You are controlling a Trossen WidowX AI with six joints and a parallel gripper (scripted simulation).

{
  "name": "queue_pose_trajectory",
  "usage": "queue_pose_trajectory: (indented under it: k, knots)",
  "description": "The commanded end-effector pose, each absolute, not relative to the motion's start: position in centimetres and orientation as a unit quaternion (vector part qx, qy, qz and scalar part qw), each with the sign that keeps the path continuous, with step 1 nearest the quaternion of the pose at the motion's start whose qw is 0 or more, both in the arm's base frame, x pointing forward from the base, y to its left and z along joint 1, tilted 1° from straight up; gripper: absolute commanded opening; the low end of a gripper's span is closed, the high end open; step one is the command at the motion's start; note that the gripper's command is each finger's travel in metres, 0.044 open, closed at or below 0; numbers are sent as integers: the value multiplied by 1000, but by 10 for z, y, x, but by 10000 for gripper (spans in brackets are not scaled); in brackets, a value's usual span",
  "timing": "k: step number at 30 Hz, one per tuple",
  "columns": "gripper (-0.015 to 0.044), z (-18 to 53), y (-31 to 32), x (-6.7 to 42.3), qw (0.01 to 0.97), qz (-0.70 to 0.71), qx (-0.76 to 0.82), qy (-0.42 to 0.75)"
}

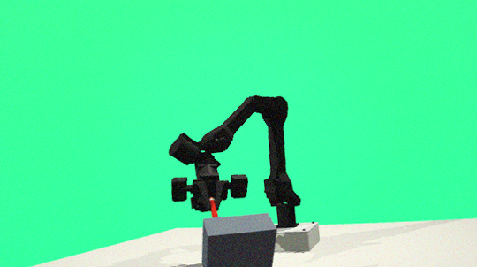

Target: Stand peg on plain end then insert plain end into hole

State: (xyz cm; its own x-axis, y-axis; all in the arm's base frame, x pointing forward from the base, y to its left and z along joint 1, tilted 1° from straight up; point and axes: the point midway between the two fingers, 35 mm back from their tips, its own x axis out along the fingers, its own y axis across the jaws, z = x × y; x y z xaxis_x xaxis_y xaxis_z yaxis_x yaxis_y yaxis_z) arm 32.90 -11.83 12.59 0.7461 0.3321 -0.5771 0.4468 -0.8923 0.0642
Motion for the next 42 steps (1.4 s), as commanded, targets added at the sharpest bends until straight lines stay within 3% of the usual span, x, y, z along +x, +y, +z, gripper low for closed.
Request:
queue_pose_trajectory:
  k: [1,42]
  knots:
    - [0,129,-112,330,94,-270,933,219]
    - [0,113,-77,375,88,-228,939,242]
